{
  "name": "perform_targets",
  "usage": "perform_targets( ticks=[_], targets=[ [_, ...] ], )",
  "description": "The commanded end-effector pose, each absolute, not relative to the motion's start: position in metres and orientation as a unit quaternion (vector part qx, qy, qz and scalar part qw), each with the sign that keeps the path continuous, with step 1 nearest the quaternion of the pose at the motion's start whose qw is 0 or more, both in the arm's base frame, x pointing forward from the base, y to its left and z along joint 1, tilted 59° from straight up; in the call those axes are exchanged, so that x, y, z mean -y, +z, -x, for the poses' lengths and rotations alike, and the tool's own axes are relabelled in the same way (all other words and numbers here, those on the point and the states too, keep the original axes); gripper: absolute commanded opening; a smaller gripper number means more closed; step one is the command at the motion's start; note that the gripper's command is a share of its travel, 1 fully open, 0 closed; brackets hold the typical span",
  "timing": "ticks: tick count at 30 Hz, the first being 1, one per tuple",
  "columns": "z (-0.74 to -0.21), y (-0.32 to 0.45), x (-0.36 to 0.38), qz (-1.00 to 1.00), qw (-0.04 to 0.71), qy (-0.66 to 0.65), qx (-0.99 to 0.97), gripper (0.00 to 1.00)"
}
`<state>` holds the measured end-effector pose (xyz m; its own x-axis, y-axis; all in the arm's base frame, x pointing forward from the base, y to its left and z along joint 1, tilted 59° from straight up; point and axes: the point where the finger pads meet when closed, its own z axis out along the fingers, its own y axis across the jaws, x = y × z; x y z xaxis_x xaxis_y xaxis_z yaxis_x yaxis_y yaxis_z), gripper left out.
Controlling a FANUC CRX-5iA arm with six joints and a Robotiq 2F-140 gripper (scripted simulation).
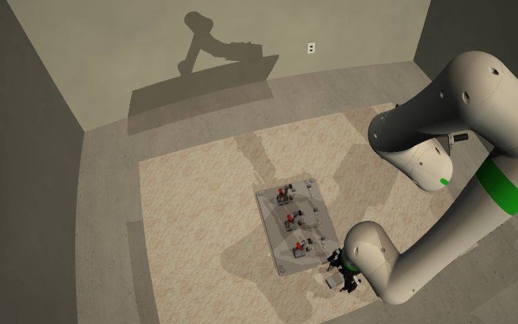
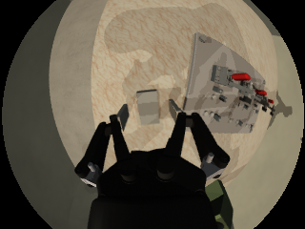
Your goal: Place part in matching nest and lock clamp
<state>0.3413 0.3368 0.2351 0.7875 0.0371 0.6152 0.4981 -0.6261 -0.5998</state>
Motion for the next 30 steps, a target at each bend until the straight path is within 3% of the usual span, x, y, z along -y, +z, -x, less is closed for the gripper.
perform_targets(
  ticks=[1, 8, 9, 30],
  targets=[
    [-0.3414, 0.2351, -0.3367, 0.855, 0.403, -0.286, 0.156, 0.58],
    [-0.3414, 0.2351, -0.3367, 0.855, 0.403, -0.286, 0.156, 0.58],
    [-0.3414, 0.2351, -0.3367, 0.855, 0.403, -0.286, 0.156, 0.00],
    [-0.3414, 0.2351, -0.3367, 0.855, 0.403, -0.286, 0.156, 0.00]
  ],
)
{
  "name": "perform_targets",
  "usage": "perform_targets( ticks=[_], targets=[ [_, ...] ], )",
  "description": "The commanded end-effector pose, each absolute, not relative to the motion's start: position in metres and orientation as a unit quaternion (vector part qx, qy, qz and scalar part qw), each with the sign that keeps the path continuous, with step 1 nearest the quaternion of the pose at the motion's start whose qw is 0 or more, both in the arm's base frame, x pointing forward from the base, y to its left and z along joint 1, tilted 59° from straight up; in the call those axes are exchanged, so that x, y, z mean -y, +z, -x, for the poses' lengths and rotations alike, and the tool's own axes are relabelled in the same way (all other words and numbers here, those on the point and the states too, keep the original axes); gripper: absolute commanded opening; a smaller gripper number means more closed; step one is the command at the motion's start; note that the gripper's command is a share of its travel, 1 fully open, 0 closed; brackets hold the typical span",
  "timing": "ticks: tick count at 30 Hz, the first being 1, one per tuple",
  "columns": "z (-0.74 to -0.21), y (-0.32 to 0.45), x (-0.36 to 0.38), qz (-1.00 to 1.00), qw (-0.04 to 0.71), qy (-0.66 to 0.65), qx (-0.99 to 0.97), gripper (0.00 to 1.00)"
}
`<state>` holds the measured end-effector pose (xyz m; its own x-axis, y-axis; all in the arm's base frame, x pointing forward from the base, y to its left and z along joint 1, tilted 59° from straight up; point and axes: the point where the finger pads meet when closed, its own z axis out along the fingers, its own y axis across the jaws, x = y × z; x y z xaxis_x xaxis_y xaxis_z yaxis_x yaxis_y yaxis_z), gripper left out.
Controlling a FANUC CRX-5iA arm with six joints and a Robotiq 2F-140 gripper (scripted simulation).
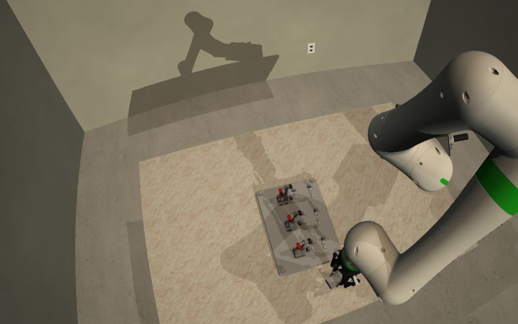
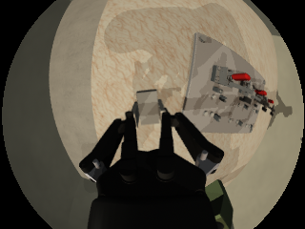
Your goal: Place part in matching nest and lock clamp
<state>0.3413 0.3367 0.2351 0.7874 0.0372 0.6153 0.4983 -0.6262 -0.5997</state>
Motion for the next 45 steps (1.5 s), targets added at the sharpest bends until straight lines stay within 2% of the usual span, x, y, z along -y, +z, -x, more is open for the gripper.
perform_targets(
  ticks=[1, 28, 45],
  targets=[
    [-0.341, 0.235, -0.337, 0.855, 0.403, -0.286, 0.156, 0.00],
    [-0.340, 0.237, -0.334, 0.855, 0.403, -0.286, 0.156, 0.00],
    [-0.321, 0.263, -0.294, 0.855, 0.403, -0.286, 0.156, 0.00]
  ],
)
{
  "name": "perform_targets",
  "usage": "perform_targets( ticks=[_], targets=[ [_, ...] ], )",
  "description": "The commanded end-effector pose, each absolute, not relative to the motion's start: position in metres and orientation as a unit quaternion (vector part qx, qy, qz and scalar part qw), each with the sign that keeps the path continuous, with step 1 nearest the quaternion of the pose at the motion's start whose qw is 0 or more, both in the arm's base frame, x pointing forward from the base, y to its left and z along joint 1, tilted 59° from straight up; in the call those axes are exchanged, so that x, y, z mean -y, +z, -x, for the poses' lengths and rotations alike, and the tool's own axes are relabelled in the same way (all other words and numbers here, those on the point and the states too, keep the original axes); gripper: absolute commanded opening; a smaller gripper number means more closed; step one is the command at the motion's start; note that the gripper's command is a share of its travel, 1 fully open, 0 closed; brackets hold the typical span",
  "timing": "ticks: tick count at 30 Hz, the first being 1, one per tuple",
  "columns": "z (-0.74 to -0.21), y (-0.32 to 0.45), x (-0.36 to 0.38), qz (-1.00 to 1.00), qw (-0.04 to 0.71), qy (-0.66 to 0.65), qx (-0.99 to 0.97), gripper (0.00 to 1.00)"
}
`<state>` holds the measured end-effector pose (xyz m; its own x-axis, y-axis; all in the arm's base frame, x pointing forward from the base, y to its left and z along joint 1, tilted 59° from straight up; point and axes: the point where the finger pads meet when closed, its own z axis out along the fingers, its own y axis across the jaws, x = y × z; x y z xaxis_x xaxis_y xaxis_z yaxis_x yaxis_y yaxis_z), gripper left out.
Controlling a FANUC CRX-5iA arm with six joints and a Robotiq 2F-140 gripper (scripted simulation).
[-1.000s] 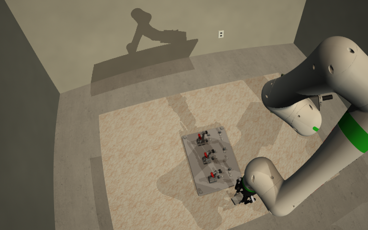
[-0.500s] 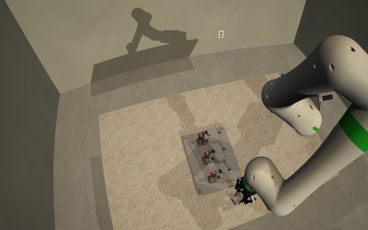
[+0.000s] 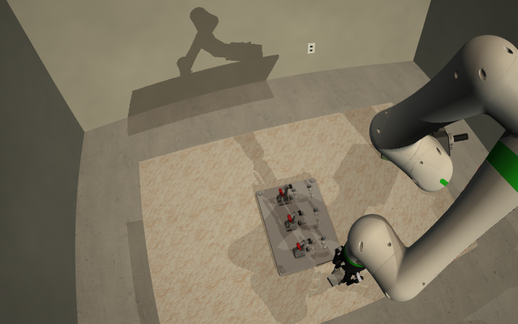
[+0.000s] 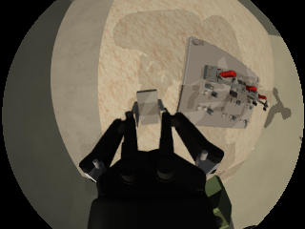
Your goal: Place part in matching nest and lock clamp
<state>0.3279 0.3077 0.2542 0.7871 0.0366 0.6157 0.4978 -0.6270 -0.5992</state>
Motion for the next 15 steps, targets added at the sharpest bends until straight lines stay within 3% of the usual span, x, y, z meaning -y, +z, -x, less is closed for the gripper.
perform_targets(
  ticks=[1, 15],
  targets=[
    [-0.320, 0.266, -0.290, 0.855, 0.403, -0.286, 0.156, 0.00],
    [-0.304, 0.288, -0.256, 0.855, 0.403, -0.286, 0.156, 0.00]
  ],
)
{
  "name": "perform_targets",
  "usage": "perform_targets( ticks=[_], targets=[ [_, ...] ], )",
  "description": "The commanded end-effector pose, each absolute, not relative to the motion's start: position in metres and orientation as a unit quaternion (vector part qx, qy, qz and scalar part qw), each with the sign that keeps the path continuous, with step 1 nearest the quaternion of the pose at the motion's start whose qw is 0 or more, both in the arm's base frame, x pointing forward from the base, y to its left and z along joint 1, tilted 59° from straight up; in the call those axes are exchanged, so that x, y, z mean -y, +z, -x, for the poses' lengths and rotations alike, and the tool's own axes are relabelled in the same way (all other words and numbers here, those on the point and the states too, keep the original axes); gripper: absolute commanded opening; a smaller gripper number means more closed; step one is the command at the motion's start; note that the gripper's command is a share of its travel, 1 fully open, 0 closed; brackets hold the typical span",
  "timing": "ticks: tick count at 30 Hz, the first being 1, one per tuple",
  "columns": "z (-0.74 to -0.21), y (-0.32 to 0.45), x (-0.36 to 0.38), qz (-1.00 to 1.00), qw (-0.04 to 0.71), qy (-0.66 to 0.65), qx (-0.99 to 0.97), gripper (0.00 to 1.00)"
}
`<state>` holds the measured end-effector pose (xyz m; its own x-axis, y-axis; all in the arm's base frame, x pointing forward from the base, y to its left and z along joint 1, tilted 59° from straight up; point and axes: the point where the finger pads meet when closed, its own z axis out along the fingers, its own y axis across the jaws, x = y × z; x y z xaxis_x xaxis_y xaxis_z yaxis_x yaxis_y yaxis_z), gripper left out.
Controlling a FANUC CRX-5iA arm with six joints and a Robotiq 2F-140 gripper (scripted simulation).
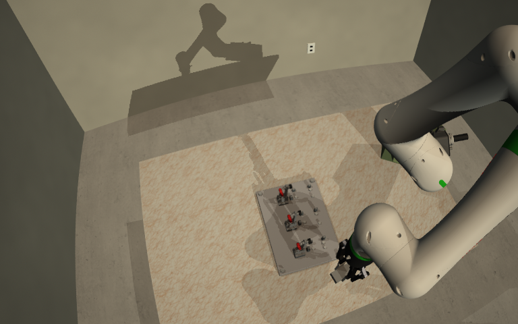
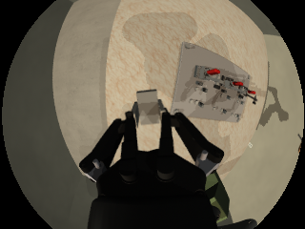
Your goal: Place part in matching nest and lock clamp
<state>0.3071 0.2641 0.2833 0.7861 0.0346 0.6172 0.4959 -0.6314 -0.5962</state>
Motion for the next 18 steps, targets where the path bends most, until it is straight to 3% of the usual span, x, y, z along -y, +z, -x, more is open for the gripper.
perform_targets(
  ticks=[1, 18],
  targets=[
    [-0.303, 0.289, -0.254, 0.855, 0.403, -0.286, 0.156, 0.00],
    [-0.298, 0.297, -0.243, 0.855, 0.403, -0.286, 0.156, 0.00]
  ],
)
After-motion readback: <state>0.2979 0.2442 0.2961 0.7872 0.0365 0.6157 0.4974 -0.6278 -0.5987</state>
